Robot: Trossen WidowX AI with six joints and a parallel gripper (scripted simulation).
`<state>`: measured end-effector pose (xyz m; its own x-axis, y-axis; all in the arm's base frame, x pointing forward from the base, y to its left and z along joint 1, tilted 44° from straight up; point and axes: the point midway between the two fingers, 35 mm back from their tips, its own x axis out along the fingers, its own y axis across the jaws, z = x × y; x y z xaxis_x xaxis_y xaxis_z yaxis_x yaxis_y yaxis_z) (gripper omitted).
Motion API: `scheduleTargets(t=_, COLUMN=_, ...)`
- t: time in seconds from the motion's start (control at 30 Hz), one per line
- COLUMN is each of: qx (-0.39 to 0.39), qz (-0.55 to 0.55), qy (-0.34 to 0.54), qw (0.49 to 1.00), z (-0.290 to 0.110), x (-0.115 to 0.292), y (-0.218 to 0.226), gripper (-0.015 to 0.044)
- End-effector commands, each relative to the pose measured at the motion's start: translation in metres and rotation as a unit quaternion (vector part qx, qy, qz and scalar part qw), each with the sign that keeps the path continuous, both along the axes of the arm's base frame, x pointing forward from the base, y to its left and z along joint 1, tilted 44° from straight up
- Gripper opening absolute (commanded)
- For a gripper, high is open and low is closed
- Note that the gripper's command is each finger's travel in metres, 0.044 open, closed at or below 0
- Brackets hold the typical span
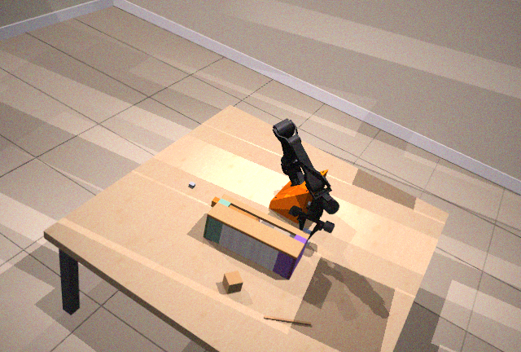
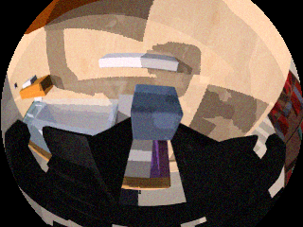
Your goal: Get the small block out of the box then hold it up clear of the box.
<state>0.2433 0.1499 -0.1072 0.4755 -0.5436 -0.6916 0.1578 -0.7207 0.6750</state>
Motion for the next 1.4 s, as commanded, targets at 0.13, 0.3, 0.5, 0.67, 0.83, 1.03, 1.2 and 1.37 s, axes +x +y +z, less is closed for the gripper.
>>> scheduleTargets(t=0.13, qx=0.009, qz=0.032, qy=0.017, qw=0.999, z=0.022, x=-0.003, y=0.016, gripper=0.0)
scheduleTargets(t=0.3, qx=0.015, qz=0.062, qy=0.036, qw=0.997, z=0.041, x=-0.009, y=0.025, gripper=0.0)
scheduleTargets(t=0.5, qx=0.016, qz=0.091, qy=0.056, qw=0.994, z=0.057, x=-0.015, y=0.031, gripper=0.0)
scheduleTargets(t=0.67, qx=0.008, qz=0.135, qy=0.086, qw=0.987, z=0.075, x=-0.025, y=0.037, gripper=0.0)
scheduleTargets(t=0.83, qx=-0.001, qz=0.181, qy=0.116, qw=0.977, z=0.093, x=-0.036, y=0.041, gripper=0.0)
scheduleTargets(t=1.03, qx=-0.002, qz=0.187, qy=0.12, qw=0.975, z=0.095, x=-0.038, y=0.042, gripper=0.0)
scheduleTargets(t=1.2, qx=-0.002, qz=0.187, qy=0.12, qw=0.975, z=0.095, x=-0.038, y=0.042, gripper=0.0)
scheduleTargets(t=1.37, qx=-0.002, qz=0.187, qy=0.12, qw=0.975, z=0.095, x=-0.038, y=0.042, gripper=0.0)
